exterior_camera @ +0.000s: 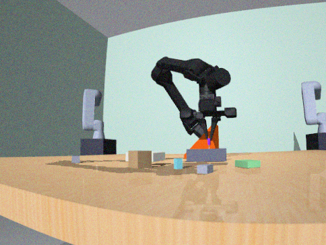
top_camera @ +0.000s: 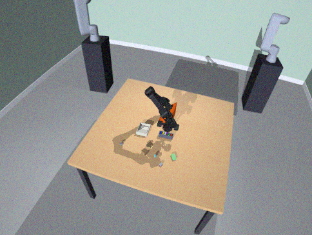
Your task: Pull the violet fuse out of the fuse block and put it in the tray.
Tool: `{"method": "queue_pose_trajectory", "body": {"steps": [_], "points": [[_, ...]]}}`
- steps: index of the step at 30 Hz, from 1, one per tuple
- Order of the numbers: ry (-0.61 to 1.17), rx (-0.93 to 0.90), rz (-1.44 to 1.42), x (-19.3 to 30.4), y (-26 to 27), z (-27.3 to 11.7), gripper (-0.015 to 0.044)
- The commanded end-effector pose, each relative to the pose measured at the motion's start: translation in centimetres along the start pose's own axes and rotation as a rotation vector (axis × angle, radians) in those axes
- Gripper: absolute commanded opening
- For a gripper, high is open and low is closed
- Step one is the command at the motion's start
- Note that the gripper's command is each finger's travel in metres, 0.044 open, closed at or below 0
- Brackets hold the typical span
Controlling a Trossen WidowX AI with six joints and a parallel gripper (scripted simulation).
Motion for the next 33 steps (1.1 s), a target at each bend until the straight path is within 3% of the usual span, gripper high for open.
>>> {"method": "queue_pose_trajectory", "body": {"steps": [1, 19, 33], "points": [[0.001, -0.004, 0.003, 0.0, 0.0, -0.3, 0.0000], [0.001, -0.006, 0.002, 0.0, -0.1, -2.5, 0.0000], [-0.005, -0.029, -0.003, -0.8, -9.8, -2.8, 0.0000]]}}
Point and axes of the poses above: the point midway between the two fingers, 35 mm back from their tips, its own z axis out along the fingers, its own y axis across the jaws, x = y × z, the point moved 7 cm from there along -z, back along the fingers, and after that the axes turned 4 degrees about -z, right-handed, at the moved point
